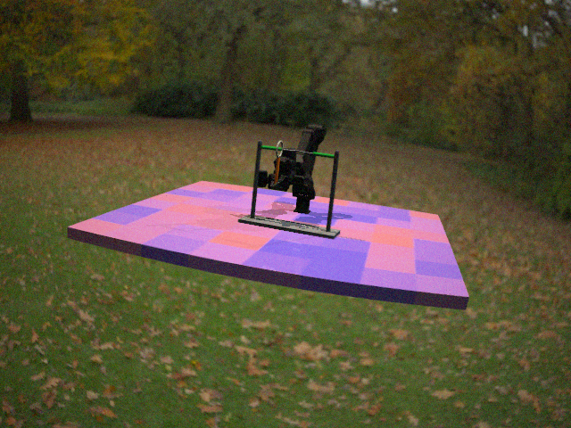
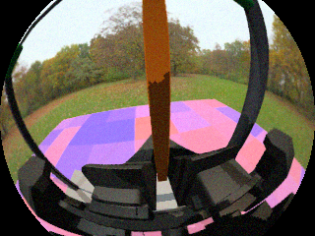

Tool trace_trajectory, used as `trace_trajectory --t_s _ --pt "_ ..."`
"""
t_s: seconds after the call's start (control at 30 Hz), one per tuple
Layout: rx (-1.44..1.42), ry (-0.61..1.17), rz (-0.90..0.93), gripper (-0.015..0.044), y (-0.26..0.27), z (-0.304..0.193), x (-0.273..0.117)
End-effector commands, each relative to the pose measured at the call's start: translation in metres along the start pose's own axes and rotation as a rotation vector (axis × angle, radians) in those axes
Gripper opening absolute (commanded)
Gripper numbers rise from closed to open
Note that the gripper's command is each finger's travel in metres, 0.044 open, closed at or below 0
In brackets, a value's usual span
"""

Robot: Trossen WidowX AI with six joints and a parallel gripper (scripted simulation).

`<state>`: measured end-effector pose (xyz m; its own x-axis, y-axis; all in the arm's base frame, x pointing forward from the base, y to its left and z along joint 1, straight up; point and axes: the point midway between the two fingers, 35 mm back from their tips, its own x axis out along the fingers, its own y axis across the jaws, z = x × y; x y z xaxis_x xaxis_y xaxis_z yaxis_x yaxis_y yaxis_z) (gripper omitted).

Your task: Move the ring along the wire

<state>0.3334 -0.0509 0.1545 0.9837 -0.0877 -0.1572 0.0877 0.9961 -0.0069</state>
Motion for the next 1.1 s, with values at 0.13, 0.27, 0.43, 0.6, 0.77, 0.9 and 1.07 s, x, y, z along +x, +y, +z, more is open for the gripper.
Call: trace_trajectory --t_s 0.13,0.27,0.43,0.6,0.77,0.9,1.07 --pt "0.005 0.002 0.001 -0.015 0.009 0.0 0.0" --pt "0.006 0.002 0.001 -0.015 0.013 0.0 0.0" --pt "0.008 0.002 0.001 -0.015 0.018 0.0 0.0" --pt "0.012 0.002 0.0 -0.015 0.024 0.0 0.0" --pt "0.018 0.002 -0.003 -0.015 0.029 0.0 0.0" --pt "0.025 0.002 -0.008 -0.015 0.034 0.0 0.0" --pt "0.037 0.002 -0.015 -0.015 0.04 0.0 0.0"
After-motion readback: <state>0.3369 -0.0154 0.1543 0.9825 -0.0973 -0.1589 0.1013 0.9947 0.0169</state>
